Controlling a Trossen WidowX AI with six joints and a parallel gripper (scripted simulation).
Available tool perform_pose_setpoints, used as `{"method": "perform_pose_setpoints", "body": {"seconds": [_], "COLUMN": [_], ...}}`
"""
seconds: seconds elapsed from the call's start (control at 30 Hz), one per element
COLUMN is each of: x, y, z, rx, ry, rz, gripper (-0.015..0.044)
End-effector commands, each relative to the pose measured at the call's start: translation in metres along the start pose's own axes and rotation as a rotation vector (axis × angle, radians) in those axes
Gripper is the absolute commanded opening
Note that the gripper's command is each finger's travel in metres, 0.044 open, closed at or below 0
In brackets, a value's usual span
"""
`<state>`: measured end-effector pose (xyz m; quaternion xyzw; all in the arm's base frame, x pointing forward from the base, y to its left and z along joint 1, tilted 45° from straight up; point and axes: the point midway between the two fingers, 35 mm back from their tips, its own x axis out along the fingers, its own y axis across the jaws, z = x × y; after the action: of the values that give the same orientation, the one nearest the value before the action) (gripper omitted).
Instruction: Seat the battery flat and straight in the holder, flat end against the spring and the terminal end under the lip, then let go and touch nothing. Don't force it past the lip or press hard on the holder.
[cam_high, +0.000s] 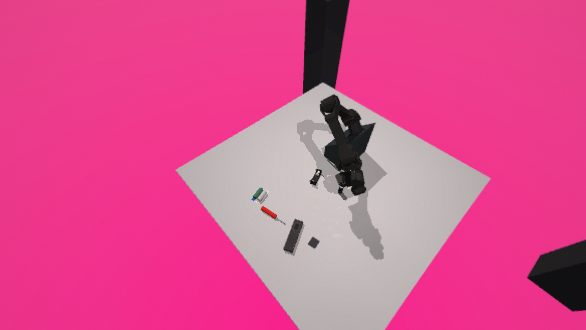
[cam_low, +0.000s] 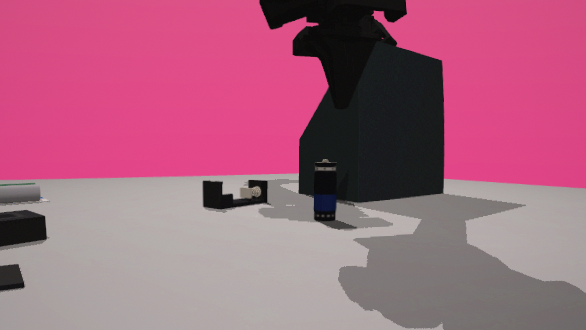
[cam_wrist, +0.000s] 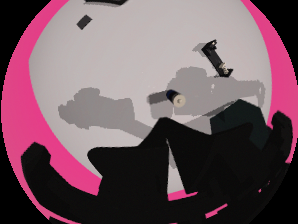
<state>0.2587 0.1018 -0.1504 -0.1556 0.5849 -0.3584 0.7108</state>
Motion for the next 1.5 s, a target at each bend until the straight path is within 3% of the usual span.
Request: {"method": "perform_pose_setpoints", "body": {"seconds": [0.0, 0.27, 1.47], "x": [-0.002, 0.076, 0.078], "y": [0.003, 0.002, -0.047], "z": [0.005, 0.006, 0.006], "rx": [0.014, 0.015, 0.013], "ry": [-0.013, -0.015, -0.014], "rz": [0.008, 0.004, 0.001], "gripper": [0.0, 0.0, 0.0]}}
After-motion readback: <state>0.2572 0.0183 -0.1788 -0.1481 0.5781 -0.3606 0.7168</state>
